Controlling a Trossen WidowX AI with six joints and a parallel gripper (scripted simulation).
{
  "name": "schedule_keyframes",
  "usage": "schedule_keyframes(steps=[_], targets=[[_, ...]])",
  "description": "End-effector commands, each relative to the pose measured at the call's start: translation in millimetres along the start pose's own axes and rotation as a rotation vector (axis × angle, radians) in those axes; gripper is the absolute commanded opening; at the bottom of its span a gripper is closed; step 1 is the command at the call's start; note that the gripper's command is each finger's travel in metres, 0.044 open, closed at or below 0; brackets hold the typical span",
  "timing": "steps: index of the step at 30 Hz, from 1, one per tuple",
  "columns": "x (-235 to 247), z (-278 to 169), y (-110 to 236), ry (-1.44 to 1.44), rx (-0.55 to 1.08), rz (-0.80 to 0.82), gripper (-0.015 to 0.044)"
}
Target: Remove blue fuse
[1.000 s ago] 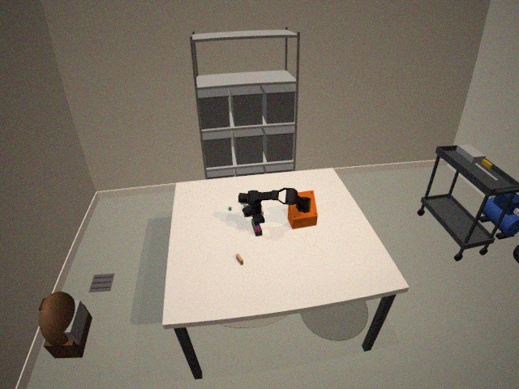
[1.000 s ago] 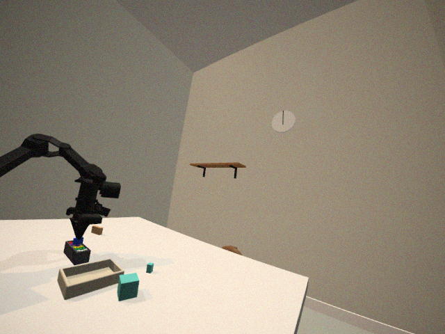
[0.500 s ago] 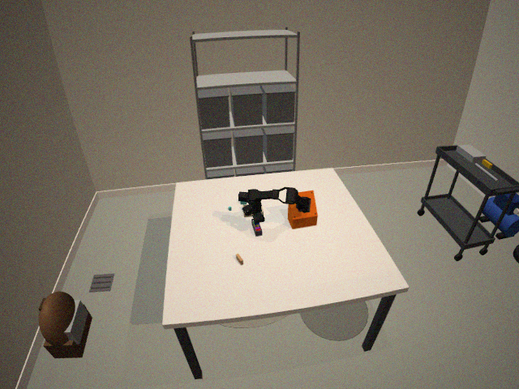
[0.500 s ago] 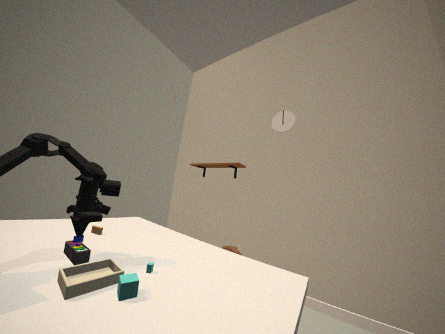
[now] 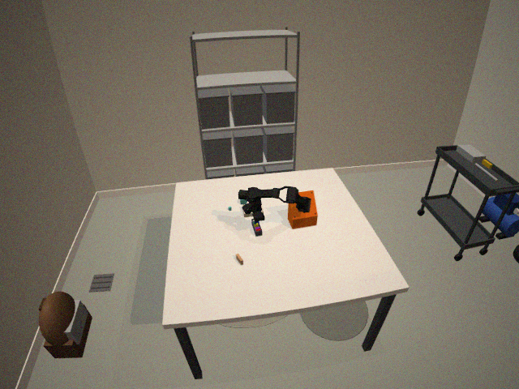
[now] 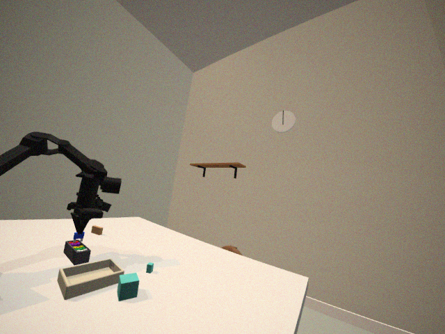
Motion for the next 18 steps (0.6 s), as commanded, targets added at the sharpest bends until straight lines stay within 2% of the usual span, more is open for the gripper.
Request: schedule_keyframes(steps=[1,10,18], targets=[[0.1,0.1,7.2,0.007,0.003,-0.004,0.0],[-0.6,0.2,16.4,0.007,0.003,-0.004,0.0],[-38.1,7.8,21.0,0.005,0.0,-0.016,0.0]])
Point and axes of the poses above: the point midway between the two fingers, 35 mm back from their tips, its own y axis back along the fingers, its own x axis across the jaws, z = x × y, the point moved 9 cm from there along y, back along the fingers
